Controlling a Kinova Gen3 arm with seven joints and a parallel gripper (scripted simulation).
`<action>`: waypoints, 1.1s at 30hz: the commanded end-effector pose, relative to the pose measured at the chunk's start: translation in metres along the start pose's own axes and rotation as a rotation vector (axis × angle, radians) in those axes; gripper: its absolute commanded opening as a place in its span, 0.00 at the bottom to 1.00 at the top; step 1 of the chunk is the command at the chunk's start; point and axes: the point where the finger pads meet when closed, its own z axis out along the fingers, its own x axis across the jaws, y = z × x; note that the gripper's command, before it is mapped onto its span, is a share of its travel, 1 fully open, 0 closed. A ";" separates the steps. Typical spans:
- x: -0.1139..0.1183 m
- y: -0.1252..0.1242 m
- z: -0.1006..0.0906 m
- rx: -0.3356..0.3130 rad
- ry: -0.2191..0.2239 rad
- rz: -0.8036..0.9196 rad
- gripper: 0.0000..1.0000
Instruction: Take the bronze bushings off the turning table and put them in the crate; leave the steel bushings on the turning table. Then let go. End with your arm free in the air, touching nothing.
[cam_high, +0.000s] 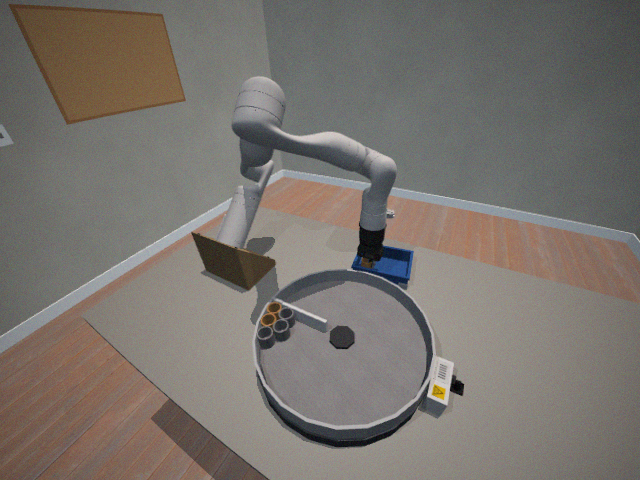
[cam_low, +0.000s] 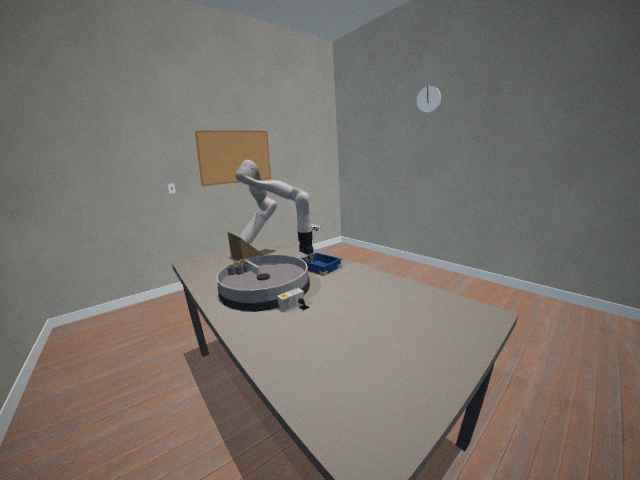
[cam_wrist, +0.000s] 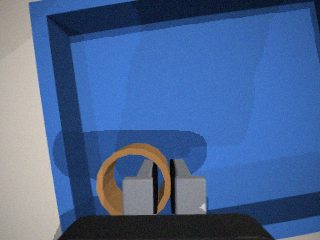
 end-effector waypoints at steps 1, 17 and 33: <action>0.000 0.000 0.000 0.000 0.001 -0.001 0.00; 0.000 0.000 0.008 0.000 0.001 -0.001 0.00; 0.000 0.000 0.011 0.000 0.000 -0.001 0.00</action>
